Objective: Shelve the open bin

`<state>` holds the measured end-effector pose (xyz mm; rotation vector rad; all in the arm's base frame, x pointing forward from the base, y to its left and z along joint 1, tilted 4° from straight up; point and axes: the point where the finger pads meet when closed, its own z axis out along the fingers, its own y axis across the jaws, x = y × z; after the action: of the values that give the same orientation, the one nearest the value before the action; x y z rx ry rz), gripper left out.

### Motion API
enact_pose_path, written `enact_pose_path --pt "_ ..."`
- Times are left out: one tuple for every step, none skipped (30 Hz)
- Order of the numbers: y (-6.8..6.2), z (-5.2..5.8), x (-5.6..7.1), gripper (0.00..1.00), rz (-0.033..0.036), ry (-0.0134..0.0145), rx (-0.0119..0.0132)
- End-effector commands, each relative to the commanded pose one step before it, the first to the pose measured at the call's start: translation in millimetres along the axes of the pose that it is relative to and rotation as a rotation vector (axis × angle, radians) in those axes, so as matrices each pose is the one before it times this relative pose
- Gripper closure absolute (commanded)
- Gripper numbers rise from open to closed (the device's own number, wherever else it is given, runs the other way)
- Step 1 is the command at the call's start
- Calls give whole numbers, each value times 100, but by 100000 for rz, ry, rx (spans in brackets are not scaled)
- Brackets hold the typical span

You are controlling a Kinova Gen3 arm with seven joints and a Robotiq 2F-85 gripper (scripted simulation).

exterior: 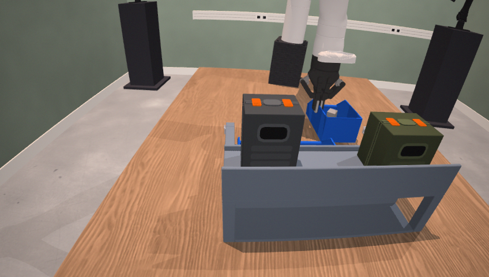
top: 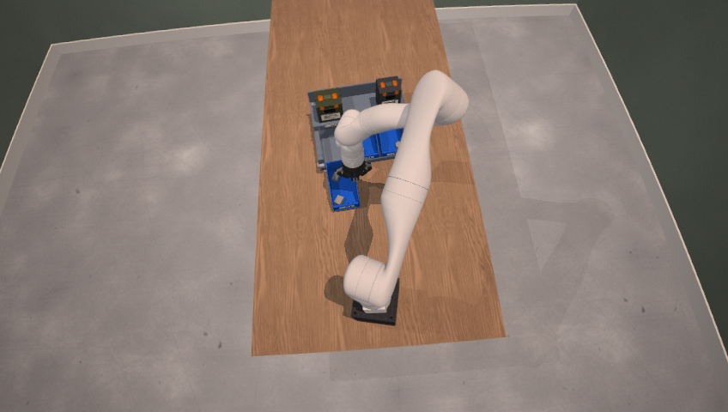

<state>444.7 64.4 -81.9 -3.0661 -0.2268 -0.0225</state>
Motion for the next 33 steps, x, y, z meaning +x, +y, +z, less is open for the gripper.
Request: enact_pose_path --pt "-23 -139 130 90 -18 331 8" --pt "0 0 0 90 0 0 0" --pt "22 235 -165 90 8 -123 -31" --pt "-5 171 -103 90 -2 30 8" --pt "-5 171 -103 90 -2 30 8" --pt "-5 171 -103 90 -2 30 8" --pt "-5 171 -103 90 -2 30 8" --pt "0 0 0 90 0 0 0" --pt "0 0 0 90 0 0 0" --pt "0 0 0 90 0 0 0" --pt "0 0 0 90 0 0 0" --pt "0 0 0 90 0 0 0" --pt "0 0 0 90 0 0 0" --pt "0 0 0 90 0 0 0" --pt "0 0 0 90 0 0 0" --pt "0 0 0 90 0 0 0" --pt "0 0 0 90 0 0 0" --pt "0 0 0 90 0 0 0" --pt "0 0 0 90 0 0 0" --pt "15 235 -160 90 9 -120 -33" --pt "-12 173 -99 90 -2 29 8" --pt "-12 173 -99 90 -2 29 8" --pt "-12 173 -99 90 -2 29 8" --pt "-12 173 -99 90 -2 29 8" --pt "0 0 0 90 0 0 0" --pt "0 0 0 90 0 0 0" --pt "0 0 0 90 0 0 0" --pt "0 0 0 90 0 0 0" --pt "0 0 0 90 0 0 0" --pt "0 0 0 90 0 0 0" --pt "0 0 0 90 0 0 0" --pt "0 0 0 90 0 0 0" --pt "0 0 0 90 0 0 0"
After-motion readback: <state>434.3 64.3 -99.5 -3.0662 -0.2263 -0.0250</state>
